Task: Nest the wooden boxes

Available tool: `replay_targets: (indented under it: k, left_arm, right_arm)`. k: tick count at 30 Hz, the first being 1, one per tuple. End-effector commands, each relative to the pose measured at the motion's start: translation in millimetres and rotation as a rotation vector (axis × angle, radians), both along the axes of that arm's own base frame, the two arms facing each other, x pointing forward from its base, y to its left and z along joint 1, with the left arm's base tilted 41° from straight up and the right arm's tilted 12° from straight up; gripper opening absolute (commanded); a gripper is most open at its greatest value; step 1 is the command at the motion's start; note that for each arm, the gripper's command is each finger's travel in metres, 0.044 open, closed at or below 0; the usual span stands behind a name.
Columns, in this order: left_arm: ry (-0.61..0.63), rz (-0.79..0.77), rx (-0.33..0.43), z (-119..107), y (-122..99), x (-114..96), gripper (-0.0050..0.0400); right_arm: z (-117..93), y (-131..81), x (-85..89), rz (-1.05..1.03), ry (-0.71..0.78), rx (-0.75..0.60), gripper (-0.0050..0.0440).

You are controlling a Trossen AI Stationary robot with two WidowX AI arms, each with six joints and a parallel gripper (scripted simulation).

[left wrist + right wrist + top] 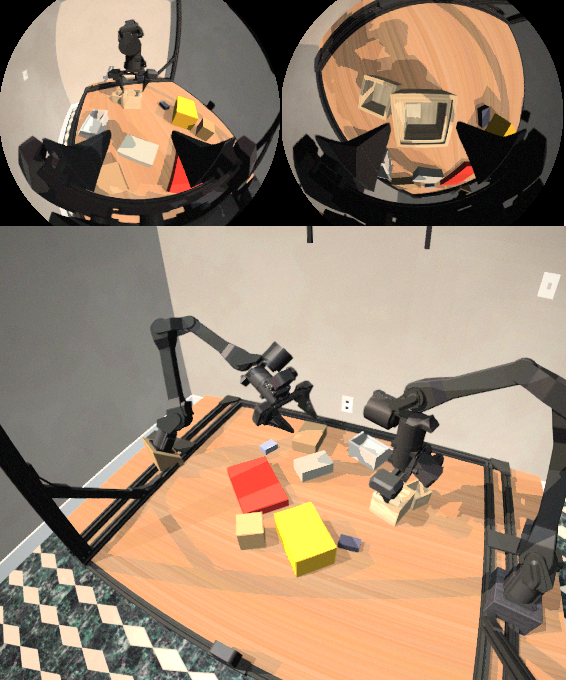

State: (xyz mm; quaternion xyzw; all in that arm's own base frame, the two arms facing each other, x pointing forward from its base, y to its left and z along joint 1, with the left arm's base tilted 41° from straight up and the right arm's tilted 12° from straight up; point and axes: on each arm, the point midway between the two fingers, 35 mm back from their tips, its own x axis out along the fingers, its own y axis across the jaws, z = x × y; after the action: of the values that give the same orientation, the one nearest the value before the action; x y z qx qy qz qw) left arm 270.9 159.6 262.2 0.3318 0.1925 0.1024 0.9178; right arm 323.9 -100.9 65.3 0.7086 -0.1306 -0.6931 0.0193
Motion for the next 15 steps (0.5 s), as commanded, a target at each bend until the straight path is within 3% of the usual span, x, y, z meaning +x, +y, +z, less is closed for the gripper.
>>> replay_targets:
  k: [1, 3, 5, 15]
  left_arm:
    - [0.002, -0.001, 0.001, 0, 0, 0, 0.0400]
    - [0.002, -0.001, 0.001, 0, 0, 0, 0.0400]
    - [0.002, -0.001, 0.001, 0, 0, 0, 0.0400]
    - [0.002, -0.001, 0.001, 0, 0, 0, 0.0400]
  right_arm:
    - [2, 0, 0.2, 0.130, 0.029, -0.001, 0.0400]
    - [6, 1, 0.8, 0.317, 0.069, -0.002, 0.0400]
    - [6, 1, 0.8, 0.317, 0.069, -0.002, 0.0400]
    - [19, 4, 2.3, 1.071, 0.233, -0.006, 0.0400]
